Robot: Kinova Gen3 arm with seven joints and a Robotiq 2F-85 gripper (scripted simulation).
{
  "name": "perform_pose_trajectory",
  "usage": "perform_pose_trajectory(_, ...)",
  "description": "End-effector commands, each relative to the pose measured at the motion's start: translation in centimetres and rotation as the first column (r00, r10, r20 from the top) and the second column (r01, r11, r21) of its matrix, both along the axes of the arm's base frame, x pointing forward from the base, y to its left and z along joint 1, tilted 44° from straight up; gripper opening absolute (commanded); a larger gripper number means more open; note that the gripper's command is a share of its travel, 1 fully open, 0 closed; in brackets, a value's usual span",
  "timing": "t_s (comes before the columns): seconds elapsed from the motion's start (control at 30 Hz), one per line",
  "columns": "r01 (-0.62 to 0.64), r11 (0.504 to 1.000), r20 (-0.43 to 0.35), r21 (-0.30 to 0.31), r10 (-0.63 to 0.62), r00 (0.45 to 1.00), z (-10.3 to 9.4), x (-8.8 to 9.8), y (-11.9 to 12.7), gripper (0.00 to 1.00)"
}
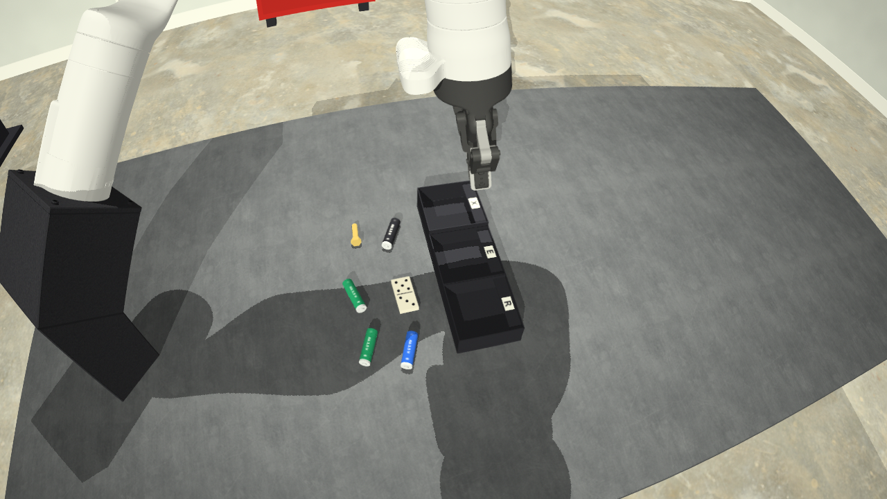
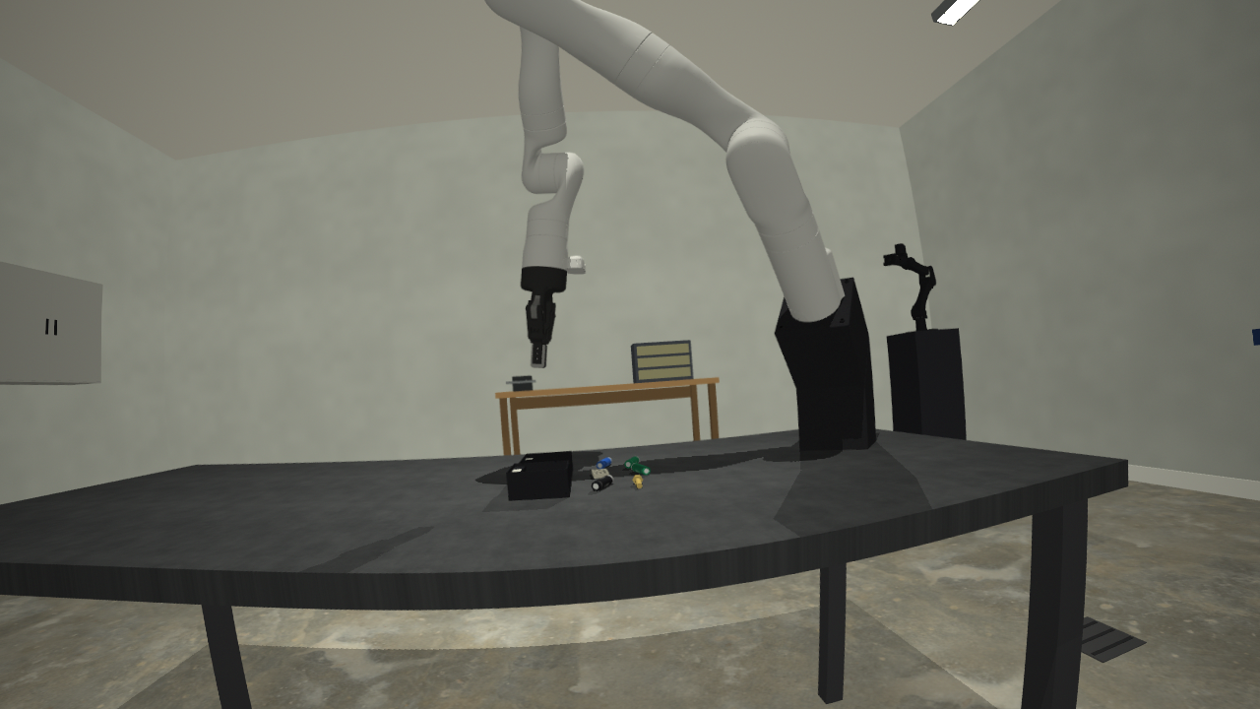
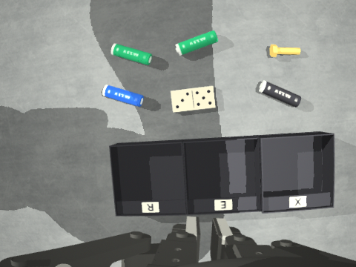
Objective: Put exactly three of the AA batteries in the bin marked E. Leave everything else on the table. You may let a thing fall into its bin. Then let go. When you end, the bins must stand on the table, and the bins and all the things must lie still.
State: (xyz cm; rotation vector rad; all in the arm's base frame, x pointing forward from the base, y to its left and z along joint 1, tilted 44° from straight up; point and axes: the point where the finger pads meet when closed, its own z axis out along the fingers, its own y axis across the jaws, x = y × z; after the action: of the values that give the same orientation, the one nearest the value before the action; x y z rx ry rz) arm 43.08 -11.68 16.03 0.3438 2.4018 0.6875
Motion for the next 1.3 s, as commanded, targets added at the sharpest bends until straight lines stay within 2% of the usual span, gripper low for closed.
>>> perform_pose_trajectory(0.0,0.003,1.0,0.008,0.001,-0.003,1.0,0.0,-1.7,0.5,0.09)
perform_pose_trajectory(0.07,-0.095,0.995,-0.016,-0.027,0.095,0.995,-0.5,-3.4,1.3,0.09)
perform_pose_trajectory(0.13,-0.095,0.995,-0.016,-0.027,0.095,0.995,-0.5,-3.4,1.3,0.09)
perform_pose_trajectory(0.27,-0.082,0.996,-0.016,-0.029,0.082,0.997,-1.1,-6.1,2.6,0.09)
perform_pose_trajectory(0.3,-0.081,0.996,-0.016,-0.029,0.081,0.997,-1.1,-6.1,2.5,0.09)
perform_pose_trajectory(0.37,-0.184,0.982,-0.031,-0.04,0.183,0.983,-1.3,-7.8,3.7,0.09)
perform_pose_trajectory(0.5,-0.169,0.985,-0.034,-0.046,0.168,0.985,-1.8,-10.4,4.9,0.09)
perform_pose_trajectory(0.9,-0.177,0.984,-0.034,-0.039,0.175,0.984,-1.8,-10.4,5.2,0.09)
perform_pose_trajectory(1.03,-0.305,0.937,0.031,-0.17,0.315,0.949,-3.8,-7.7,4.0,0.09)
perform_pose_trajectory(1.2,-0.427,0.845,0.08,-0.32,0.474,0.877,-6.3,-4.6,2.6,0.09)
perform_pose_trajectory(1.27,-0.427,0.845,0.08,-0.32,0.474,0.877,-6.3,-4.6,2.6,0.09)
